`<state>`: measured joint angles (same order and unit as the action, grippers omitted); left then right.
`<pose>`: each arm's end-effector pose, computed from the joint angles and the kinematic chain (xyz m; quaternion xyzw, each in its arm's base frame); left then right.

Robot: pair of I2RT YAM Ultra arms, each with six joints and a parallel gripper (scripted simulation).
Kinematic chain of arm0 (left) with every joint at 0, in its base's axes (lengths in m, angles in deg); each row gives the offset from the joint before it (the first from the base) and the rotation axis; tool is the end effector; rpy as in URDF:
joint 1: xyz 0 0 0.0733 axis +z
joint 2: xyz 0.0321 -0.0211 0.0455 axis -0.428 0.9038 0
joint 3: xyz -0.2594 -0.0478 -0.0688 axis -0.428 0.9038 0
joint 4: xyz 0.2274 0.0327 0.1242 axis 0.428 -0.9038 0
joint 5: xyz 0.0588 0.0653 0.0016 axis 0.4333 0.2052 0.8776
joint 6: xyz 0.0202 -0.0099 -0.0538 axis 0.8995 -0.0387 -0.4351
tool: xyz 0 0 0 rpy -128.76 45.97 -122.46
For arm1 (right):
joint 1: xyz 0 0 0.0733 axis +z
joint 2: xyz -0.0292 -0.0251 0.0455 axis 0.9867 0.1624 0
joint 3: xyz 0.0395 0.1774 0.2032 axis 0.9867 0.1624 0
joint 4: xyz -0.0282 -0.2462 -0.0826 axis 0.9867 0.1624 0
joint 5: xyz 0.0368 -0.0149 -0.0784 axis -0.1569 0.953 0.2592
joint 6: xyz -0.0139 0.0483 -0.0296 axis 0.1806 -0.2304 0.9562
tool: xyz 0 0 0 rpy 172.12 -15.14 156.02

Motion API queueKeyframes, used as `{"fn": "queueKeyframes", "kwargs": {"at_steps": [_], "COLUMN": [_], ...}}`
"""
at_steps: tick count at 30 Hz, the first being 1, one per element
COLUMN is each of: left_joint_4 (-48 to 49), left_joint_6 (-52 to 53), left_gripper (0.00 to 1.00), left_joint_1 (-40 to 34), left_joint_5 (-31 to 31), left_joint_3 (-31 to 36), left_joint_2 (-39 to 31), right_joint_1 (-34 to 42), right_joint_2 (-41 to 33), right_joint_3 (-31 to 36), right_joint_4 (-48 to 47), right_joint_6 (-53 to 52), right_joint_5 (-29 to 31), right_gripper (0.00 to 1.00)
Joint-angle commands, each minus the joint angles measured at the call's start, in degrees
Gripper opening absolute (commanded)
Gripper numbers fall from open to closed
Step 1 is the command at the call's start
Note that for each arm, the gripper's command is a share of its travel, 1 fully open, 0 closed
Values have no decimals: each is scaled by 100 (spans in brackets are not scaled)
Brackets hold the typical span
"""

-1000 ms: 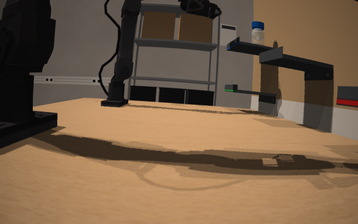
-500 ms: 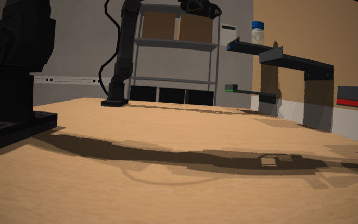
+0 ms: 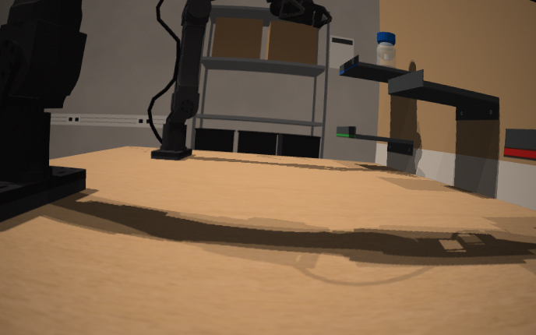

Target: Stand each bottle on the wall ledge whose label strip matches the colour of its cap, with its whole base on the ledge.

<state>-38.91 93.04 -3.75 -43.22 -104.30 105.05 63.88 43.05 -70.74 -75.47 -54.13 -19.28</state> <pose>0.2673 0.0651 0.4240 0.4234 0.7031 -0.2760 0.5002 0.3822 -0.1056 0.4162 0.0346 0.7175 -0.0343 0.6949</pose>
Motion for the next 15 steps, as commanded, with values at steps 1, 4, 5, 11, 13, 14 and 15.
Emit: {"fn": "queueKeyframes", "kwargs": {"at_steps": [1, 4, 5, 11, 13, 14, 15], "left_joint_4": [-87, -87, -87, -87, -87, -87, -87], "left_joint_6": [33, 33, 33, 33, 33, 33, 33], "left_gripper": [87, 87, 87, 87, 87, 87, 87], "left_joint_1": [11, 11, 11, 11, 11, 11, 11], "left_joint_5": [-145, -145, -145, -145, -145, -145, -145], "left_joint_3": [-164, -164, -164, -165, -165, -165, -165], "left_joint_2": [15, 15, 15, 15, 15, 15, 15], "right_joint_1": [74, 84, 93, 120, 120, 120, 117], "right_joint_2": [109, 179, 264, 497, 511, 515, 516], "right_joint_3": [-408, -473, -564, -811, -832, -837, -839], "right_joint_4": [-394, -412, -414, -416, -408, -406, -405], "right_joint_6": [45, 46, 39, 44, 43, 43, 44], "right_joint_5": [110, 119, 124, 117, 116, 116, 116], "right_gripper": [50, 50, 50, 50, 50, 50, 50]}}
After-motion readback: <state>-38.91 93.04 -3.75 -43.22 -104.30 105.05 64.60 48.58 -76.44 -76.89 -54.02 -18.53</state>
